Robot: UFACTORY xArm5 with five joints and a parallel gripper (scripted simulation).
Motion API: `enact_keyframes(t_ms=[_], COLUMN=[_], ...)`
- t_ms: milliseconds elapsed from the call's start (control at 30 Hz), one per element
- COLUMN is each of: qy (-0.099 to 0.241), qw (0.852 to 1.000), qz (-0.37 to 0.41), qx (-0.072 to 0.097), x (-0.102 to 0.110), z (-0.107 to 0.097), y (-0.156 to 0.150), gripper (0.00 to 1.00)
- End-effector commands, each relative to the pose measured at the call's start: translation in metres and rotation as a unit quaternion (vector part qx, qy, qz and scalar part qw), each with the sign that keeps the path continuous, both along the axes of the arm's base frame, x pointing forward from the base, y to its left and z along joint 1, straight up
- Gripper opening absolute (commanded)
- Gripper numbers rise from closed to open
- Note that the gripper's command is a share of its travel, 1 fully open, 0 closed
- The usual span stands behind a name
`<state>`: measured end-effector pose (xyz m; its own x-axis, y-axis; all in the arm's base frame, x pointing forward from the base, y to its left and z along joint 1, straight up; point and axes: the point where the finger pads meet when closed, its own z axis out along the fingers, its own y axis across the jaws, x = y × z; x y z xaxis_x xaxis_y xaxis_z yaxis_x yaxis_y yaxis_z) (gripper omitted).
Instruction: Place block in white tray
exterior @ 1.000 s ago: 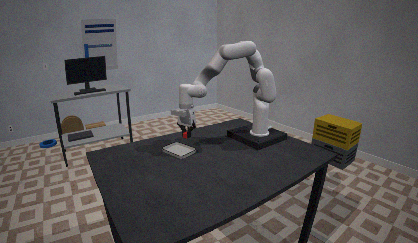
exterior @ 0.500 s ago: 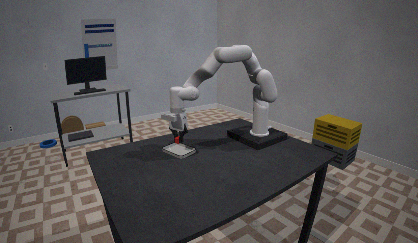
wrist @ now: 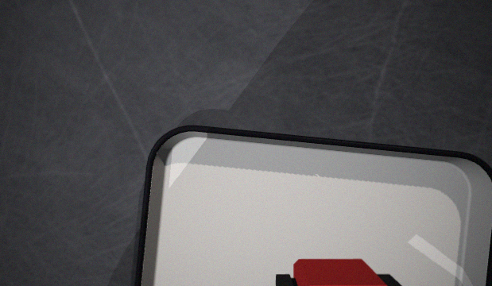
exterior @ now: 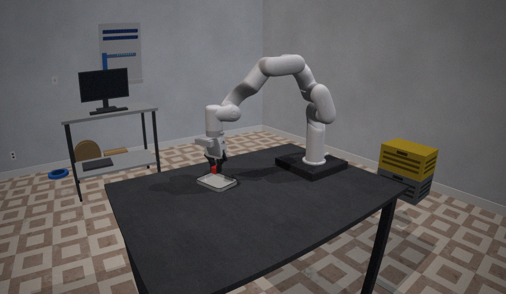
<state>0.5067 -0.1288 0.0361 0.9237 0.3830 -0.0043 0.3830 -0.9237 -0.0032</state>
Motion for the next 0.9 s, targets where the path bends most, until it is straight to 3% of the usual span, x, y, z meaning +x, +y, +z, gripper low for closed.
enact_keyframes(t_ms=[0, 867], qy=[-0.002, -0.002], qw=[1.000, 1.000], qz=[0.000, 0.000], qx=[-0.001, -0.001], x=[0.002, 0.002], z=[0.001, -0.041], y=[0.000, 0.000], gripper=[0.00, 0.00])
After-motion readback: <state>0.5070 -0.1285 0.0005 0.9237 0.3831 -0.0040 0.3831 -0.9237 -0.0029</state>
